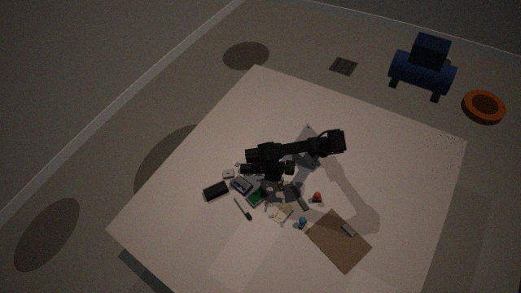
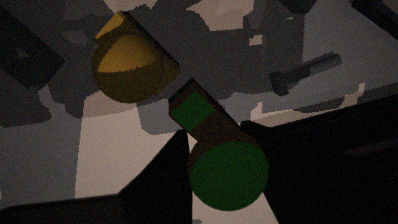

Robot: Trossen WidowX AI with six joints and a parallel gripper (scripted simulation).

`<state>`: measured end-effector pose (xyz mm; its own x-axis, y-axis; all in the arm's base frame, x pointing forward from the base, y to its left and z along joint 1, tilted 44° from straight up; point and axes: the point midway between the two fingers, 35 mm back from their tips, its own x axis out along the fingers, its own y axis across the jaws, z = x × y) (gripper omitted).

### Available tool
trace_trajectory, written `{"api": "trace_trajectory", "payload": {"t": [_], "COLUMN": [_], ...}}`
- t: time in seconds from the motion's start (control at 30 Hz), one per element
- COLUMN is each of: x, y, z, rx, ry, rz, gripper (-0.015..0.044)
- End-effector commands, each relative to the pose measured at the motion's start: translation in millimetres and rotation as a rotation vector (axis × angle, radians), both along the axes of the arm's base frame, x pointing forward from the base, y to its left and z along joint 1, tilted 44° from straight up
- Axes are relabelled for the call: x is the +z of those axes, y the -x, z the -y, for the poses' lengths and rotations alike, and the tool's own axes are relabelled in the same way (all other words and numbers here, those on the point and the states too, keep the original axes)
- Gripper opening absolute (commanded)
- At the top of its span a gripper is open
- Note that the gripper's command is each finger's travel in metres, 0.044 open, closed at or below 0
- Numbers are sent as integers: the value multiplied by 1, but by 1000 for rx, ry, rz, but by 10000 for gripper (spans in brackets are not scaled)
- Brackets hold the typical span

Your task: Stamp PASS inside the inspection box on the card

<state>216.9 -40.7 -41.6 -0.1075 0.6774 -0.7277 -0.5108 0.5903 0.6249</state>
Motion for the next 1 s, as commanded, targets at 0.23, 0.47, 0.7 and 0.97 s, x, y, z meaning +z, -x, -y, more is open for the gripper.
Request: {"api": "trace_trajectory", "payload": {"t": [0.23,0.47,0.7,0.97], "x": [4,6,9,12], "y": [-1,-1,-2,-2], "z": [5,7,10,12], "rx": [4,3,3,2], "ry": [5,6,7,7], "rz": [3,3,4,4], "gripper": [0,0,0,0]}}
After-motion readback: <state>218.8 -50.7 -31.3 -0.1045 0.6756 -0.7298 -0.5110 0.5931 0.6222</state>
